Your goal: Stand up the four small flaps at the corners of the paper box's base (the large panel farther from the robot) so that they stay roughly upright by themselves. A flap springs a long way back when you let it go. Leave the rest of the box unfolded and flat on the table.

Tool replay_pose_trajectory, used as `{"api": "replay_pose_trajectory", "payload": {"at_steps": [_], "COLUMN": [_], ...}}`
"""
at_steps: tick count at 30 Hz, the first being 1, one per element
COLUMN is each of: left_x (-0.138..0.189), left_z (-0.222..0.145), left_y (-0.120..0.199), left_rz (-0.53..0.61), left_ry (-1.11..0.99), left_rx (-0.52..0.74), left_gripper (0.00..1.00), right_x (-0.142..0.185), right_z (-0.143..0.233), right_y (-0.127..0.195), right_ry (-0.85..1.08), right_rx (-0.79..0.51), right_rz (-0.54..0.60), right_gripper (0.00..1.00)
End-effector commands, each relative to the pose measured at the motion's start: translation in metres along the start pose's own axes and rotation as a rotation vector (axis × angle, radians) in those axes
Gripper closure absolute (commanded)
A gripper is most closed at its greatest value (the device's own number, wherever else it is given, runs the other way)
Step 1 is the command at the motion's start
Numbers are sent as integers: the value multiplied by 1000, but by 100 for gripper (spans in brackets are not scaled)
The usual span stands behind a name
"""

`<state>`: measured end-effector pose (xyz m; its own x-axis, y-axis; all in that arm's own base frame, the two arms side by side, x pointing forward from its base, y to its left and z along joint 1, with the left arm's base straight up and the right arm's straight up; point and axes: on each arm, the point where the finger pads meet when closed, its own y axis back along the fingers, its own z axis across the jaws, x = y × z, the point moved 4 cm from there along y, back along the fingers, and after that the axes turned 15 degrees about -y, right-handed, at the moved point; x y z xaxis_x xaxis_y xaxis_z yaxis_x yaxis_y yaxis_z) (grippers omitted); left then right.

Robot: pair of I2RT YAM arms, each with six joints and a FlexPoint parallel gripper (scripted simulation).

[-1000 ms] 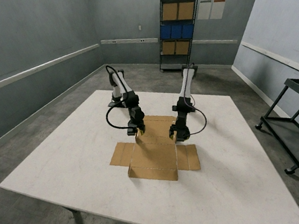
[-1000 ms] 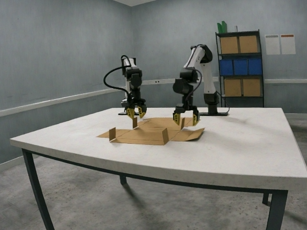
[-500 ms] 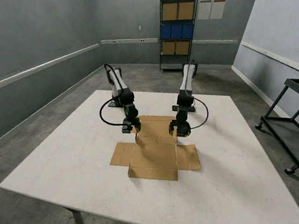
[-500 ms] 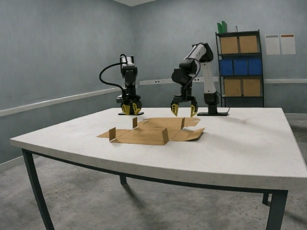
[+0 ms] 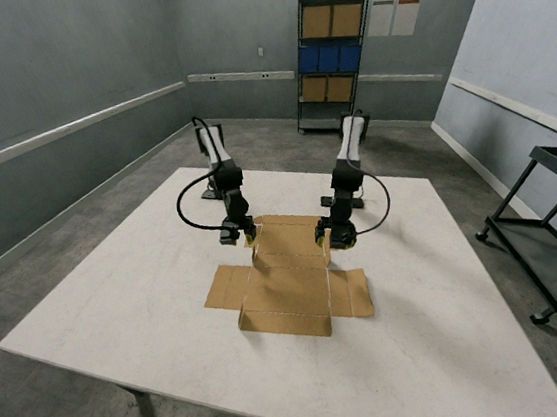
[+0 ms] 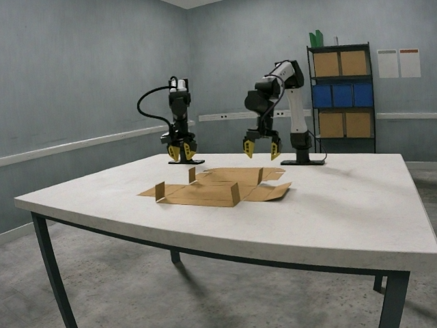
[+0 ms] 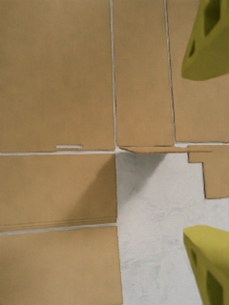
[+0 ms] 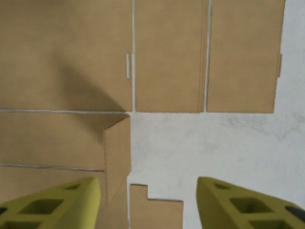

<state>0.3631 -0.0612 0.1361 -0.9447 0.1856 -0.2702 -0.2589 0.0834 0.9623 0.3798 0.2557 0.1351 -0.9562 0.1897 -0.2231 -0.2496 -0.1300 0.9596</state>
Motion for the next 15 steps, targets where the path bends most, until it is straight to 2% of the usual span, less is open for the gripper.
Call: {"api": "replay_pose_trajectory", "payload": {"at_steps": [1, 3, 6, 10, 12, 15], "left_x": [-2, -2, 2, 3, 2, 2], "left_z": [23, 23, 46, 50, 44, 44], "left_y": [28, 28, 37, 40, 40, 40], "left_rz": [-38, -38, -38, -38, -38, -38], "left_ry": [6, 6, 4, 4, -9, -9], "left_rx": [-4, -4, -7, -7, -3, -3], "left_gripper": [23, 23, 23, 23, 23, 23], "right_x": [-7, -7, -15, -22, -16, -15], "right_z": [-24, -24, -45, -36, -33, -31], "right_y": [22, 22, 32, 44, 22, 20], "right_ry": [0, 0, 0, 5, 14, 6], "right_rx": [-10, -10, -8, -35, -4, 0], "right_rz": [1, 1, 1, -29, 13, 17], "right_gripper": [46, 46, 42, 36, 33, 29]}}
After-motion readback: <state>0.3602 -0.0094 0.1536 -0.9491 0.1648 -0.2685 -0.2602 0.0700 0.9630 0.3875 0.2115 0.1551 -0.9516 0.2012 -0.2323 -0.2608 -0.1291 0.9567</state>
